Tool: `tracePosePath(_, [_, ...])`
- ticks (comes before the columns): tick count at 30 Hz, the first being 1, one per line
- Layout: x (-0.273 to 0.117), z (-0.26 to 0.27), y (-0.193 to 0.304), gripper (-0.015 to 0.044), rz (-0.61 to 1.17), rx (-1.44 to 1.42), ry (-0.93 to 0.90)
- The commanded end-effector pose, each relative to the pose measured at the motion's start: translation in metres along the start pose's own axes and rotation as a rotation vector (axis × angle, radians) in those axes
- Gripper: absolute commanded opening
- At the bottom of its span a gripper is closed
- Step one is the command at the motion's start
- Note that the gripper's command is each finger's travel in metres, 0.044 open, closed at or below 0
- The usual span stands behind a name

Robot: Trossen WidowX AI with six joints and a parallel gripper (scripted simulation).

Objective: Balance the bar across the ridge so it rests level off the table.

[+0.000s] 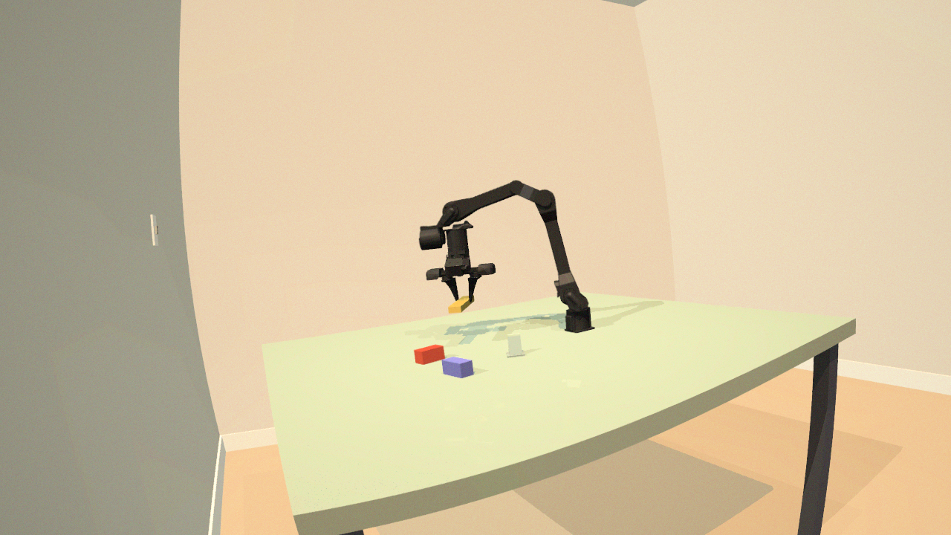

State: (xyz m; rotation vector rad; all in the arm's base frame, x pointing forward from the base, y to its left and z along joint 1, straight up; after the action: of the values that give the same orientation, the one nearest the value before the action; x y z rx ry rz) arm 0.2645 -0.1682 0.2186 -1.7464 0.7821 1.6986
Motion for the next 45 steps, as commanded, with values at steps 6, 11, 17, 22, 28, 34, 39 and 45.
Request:
tracePosePath(6, [-0.002,0.02,-0.03,0.0,-0.006,-0.015,-0.003])
tracePosePath(11, [-0.002,0.032,-0.046,0.0,-0.007,-0.027,-0.004])
tracePosePath(17, [-0.003,0.047,-0.063,0.0,-0.009,-0.042,-0.005])
tracePosePath(22, [-0.003,0.061,-0.077,0.0,-0.01,-0.055,-0.006])
tracePosePath(28, [-0.004,0.079,-0.093,0.0,-0.012,-0.07,-0.008])
tracePosePath(34, [-0.004,0.098,-0.107,0.0,-0.013,-0.085,-0.009])
tracePosePath(39, [-0.004,0.115,-0.117,0.0,-0.014,-0.098,-0.01])
tracePosePath(45, [-0.004,0.136,-0.128,0.0,-0.015,-0.114,-0.012])
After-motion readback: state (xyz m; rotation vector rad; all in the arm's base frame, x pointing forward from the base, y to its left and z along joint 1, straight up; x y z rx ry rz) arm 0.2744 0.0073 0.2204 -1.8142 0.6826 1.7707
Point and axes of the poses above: the point midway between the two fingers, 35 mm back from their tips, its own x axis out along the fingers, its own z axis across the jaws, y = z × x, the point moved 7 cm from there along -x, back along the fingers, and after that the axes turned 14 degrees about x, right-handed, at the moved point
